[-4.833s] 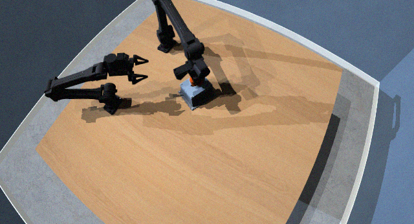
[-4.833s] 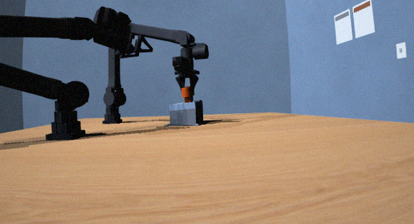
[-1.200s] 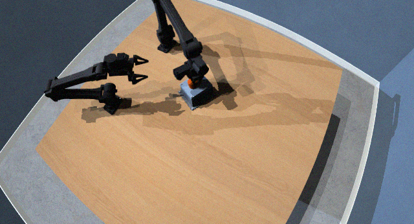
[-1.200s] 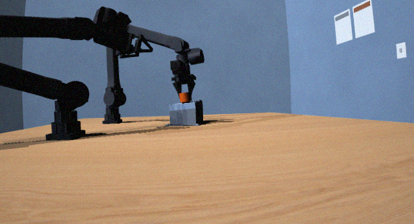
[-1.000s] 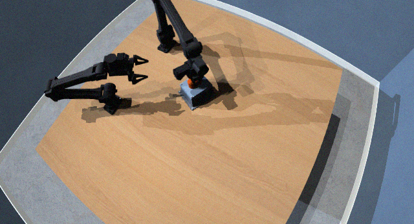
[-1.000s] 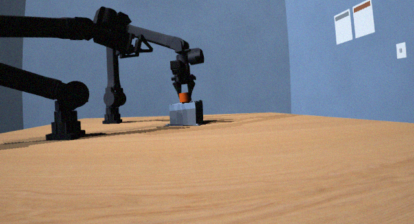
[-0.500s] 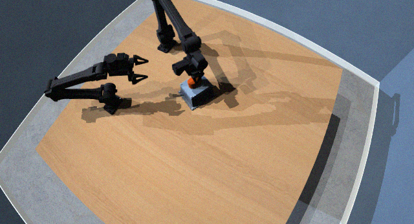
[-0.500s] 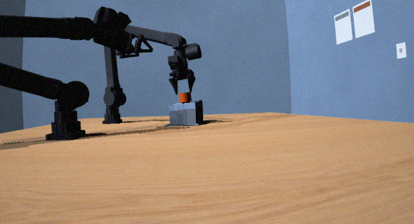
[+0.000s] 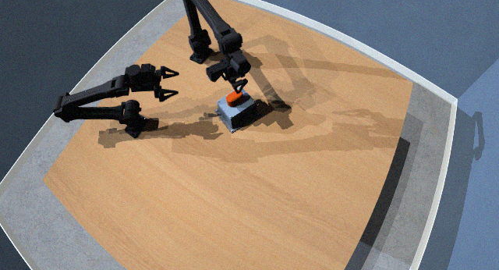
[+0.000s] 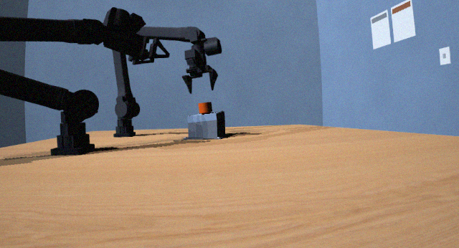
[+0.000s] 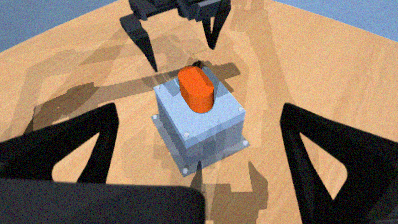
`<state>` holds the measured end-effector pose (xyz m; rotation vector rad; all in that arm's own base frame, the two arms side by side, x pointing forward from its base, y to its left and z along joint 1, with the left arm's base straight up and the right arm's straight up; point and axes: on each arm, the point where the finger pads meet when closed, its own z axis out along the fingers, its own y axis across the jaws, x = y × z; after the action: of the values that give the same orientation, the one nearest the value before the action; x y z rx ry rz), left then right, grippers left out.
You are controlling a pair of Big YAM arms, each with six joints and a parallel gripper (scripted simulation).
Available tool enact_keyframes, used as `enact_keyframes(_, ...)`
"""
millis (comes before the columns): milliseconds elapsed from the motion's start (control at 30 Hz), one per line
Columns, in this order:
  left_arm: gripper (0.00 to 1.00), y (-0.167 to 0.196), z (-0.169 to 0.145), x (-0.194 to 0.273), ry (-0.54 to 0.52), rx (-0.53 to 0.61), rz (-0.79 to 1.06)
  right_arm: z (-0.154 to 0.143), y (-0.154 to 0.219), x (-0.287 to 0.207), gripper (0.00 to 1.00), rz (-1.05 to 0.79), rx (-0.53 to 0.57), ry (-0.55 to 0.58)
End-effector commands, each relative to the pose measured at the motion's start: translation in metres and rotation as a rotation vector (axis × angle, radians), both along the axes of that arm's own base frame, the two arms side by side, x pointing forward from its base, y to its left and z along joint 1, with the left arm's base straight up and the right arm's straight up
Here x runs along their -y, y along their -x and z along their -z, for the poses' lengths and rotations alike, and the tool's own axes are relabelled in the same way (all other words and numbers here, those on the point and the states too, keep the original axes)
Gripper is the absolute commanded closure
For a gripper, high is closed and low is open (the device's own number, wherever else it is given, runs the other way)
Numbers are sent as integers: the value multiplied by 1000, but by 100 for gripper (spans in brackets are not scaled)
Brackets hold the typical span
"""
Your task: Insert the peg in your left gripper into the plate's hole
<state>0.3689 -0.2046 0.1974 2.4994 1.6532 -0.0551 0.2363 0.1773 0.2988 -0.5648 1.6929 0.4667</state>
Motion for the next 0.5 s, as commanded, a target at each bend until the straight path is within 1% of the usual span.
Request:
enact_keyframes(0, 0, -21, -58, 3, 49, 93, 2, -27, -2, 0, 0, 6, 33, -28)
enact_keyframes(133, 0, -23, -59, 2, 40, 77, 1, -27, -2, 0, 0, 6, 33, -28)
enact_keyframes(200, 0, -28, -53, 5, 30, 54, 1, -27, -2, 0, 0, 6, 33, -28)
enact_keyframes(333, 0, -23, -56, 8, 16, 24, 1, -27, -2, 0, 0, 6, 33, -28)
enact_keyframes(367, 0, -16, -44, 5, 3, -2, 1, -27, -2, 0, 0, 6, 33, -28)
enact_keyframes(467, 0, -18, -42, 6, 5, 3, 1, -27, -2, 0, 0, 6, 33, -28)
